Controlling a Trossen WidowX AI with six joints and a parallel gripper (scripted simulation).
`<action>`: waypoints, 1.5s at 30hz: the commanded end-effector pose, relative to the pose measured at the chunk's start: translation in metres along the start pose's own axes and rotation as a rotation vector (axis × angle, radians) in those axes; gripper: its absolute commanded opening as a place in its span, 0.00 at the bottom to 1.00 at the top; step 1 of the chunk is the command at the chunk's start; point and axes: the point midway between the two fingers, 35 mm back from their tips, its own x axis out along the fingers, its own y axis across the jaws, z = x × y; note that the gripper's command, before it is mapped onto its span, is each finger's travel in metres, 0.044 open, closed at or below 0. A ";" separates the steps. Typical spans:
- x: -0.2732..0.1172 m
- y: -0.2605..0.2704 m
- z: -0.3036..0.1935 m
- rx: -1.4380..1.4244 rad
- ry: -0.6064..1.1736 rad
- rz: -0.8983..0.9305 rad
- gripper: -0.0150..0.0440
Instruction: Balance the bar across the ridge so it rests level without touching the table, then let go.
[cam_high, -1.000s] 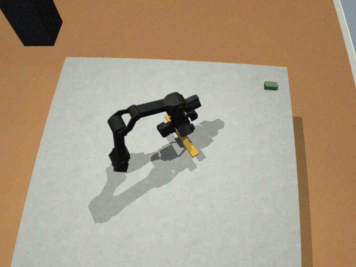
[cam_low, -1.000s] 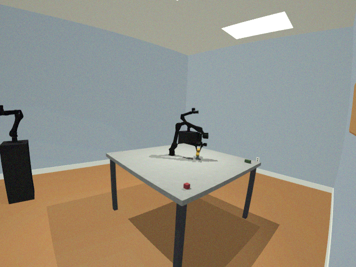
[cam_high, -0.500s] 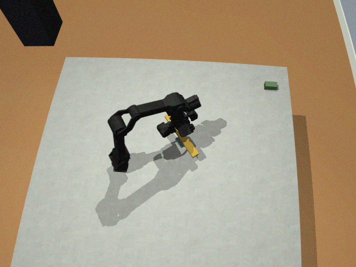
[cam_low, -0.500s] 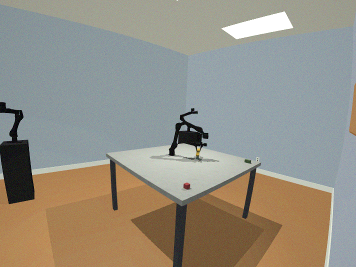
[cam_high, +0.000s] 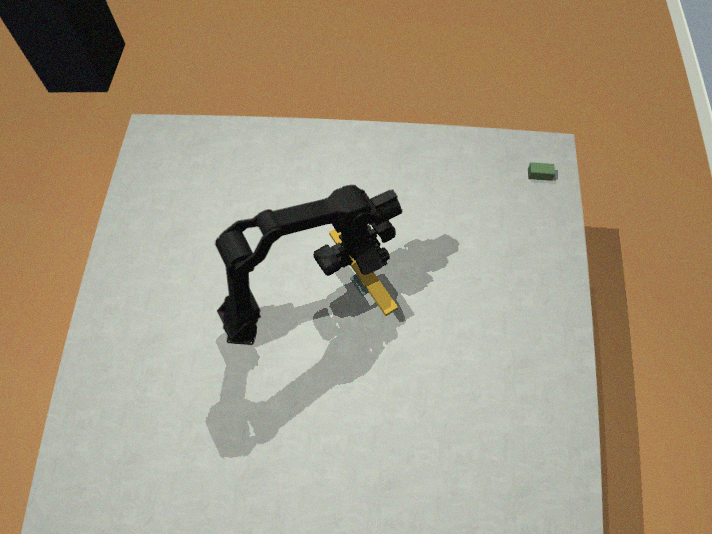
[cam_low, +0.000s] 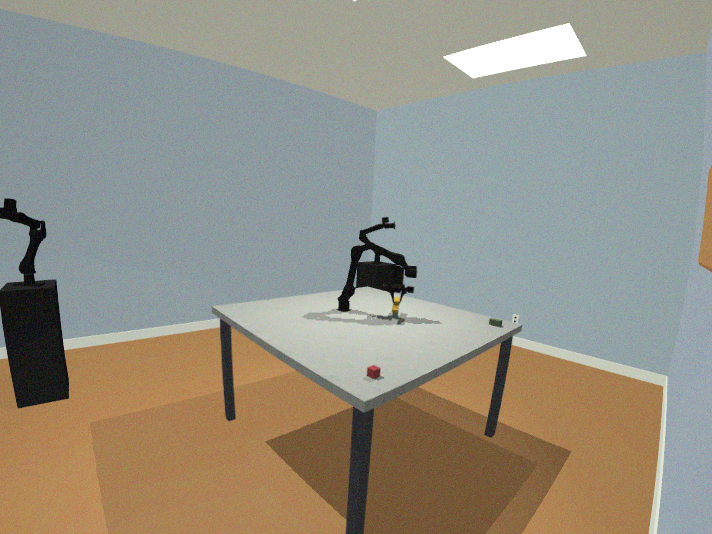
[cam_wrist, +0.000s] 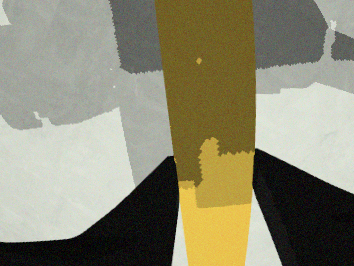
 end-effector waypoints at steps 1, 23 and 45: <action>0.001 0.000 0.000 0.000 -0.001 -0.001 0.25; 0.003 0.000 0.000 0.000 -0.001 -0.001 0.25; 0.005 0.000 0.000 0.000 0.000 -0.001 0.25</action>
